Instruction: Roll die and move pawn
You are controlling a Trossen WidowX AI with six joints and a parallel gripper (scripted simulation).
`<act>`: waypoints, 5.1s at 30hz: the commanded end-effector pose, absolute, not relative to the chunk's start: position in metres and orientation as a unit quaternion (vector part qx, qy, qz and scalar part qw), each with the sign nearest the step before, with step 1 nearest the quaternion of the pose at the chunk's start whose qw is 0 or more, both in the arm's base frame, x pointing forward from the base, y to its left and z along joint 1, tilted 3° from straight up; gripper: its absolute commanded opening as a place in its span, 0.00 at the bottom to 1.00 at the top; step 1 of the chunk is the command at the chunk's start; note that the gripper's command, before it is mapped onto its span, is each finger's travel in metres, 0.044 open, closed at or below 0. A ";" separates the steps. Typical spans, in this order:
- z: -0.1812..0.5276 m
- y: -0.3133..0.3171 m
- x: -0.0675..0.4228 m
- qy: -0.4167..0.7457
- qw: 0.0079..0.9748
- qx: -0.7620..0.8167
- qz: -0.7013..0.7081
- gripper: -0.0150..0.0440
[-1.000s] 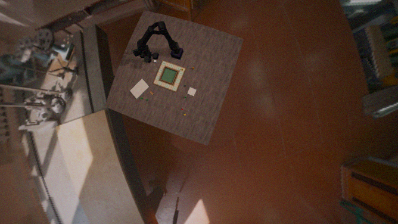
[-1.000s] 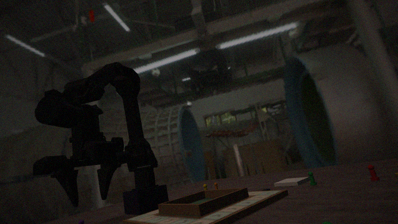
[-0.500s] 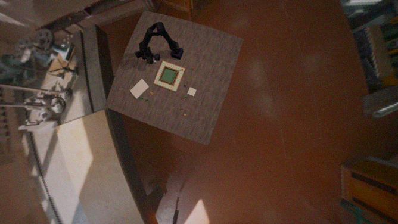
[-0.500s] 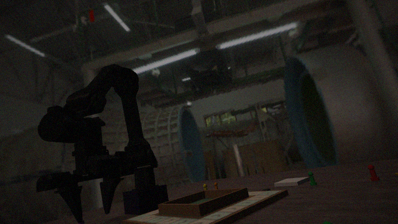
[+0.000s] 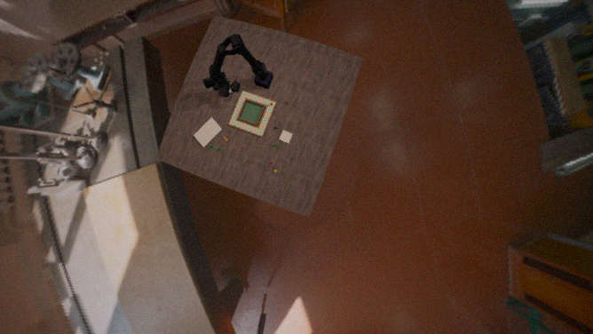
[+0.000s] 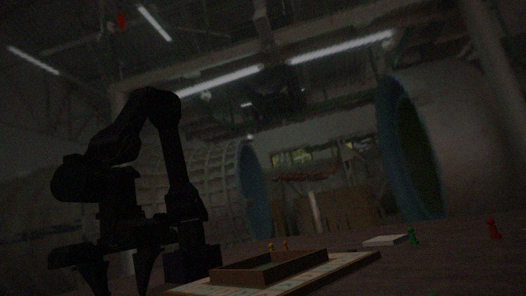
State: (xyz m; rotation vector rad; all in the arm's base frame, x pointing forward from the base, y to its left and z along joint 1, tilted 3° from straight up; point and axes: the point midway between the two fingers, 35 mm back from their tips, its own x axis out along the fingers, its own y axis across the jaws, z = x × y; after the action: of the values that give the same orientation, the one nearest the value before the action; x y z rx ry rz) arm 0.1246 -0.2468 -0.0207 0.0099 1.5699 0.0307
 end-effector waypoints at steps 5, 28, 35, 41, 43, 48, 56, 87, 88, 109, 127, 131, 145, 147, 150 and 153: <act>-0.032 -0.244 0.123 0.709 0.705 0.006 0.015 0.72; -0.002 -0.257 0.129 0.711 0.703 0.003 -0.005 0.25; 0.042 -0.260 0.132 0.710 0.704 0.005 0.001 0.25; 0.081 -0.256 0.132 0.709 0.705 0.006 0.012 0.25; 0.090 -0.254 0.131 0.709 0.705 0.006 0.014 0.25; 0.090 -0.250 0.138 0.709 0.705 0.008 0.012 0.25; 0.084 -0.227 0.171 0.707 0.707 0.019 0.001 0.25; 0.063 -0.101 0.259 0.703 0.707 0.068 -0.038 0.25; 0.063 -0.096 0.261 0.702 0.707 0.070 -0.040 0.25; 0.050 -0.058 0.276 0.593 0.799 0.079 -0.062 0.25; 0.046 -0.060 0.281 0.350 0.932 0.057 -0.080 0.25; 0.053 -0.059 0.276 0.350 0.931 0.057 -0.080 0.25; 0.075 -0.051 0.246 0.352 0.931 0.057 -0.080 0.25; 0.076 -0.052 0.248 0.350 0.932 0.054 -0.081 0.25; 0.076 -0.052 0.248 0.350 0.932 0.054 -0.081 0.25; 0.076 -0.052 0.248 0.350 0.932 0.054 -0.081 0.25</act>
State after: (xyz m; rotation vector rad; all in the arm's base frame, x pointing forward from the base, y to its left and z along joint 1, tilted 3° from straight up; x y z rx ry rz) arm 0.2477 -0.0521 0.0758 0.1106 0.7177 -0.1659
